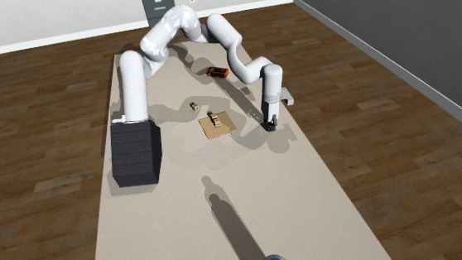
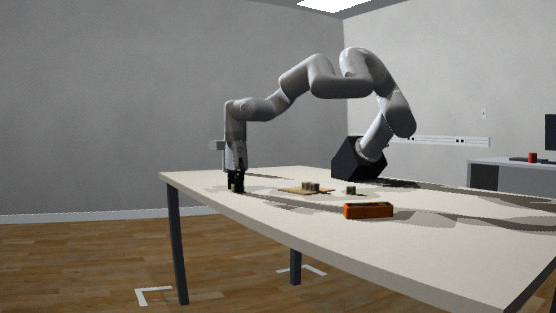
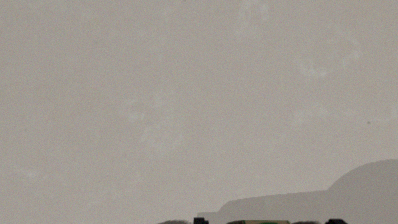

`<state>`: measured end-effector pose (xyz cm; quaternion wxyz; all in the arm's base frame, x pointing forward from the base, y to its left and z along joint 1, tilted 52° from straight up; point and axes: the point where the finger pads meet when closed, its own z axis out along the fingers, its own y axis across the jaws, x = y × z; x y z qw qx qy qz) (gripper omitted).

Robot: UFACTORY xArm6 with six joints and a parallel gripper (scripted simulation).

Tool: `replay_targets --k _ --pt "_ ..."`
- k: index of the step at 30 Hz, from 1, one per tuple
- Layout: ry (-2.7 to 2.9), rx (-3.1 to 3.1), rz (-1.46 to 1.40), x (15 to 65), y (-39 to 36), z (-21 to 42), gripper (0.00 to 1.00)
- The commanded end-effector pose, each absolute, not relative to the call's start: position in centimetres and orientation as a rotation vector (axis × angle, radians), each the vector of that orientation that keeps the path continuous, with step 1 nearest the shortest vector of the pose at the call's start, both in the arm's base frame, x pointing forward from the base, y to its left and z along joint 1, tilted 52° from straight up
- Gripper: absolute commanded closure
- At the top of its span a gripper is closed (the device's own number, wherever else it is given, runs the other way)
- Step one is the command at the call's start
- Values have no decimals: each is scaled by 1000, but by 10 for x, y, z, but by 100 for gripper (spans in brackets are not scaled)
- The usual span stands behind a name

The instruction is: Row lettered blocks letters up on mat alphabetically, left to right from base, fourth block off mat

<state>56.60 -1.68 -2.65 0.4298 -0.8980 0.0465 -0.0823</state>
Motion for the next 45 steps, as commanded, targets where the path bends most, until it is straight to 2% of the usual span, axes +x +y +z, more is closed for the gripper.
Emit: replay_targets --k 1,7,8,24,25,45 --pt "117 -2242 -211 567 -19 -25 36" --pt "117 -2242 -211 567 -19 -25 36" --pt "117 -2242 -211 567 -19 -25 57" --pt "117 -2242 -211 567 -19 -25 57" --pt "117 -2242 -211 567 -19 -25 77" --pt "117 -2242 -211 567 -19 -25 77"
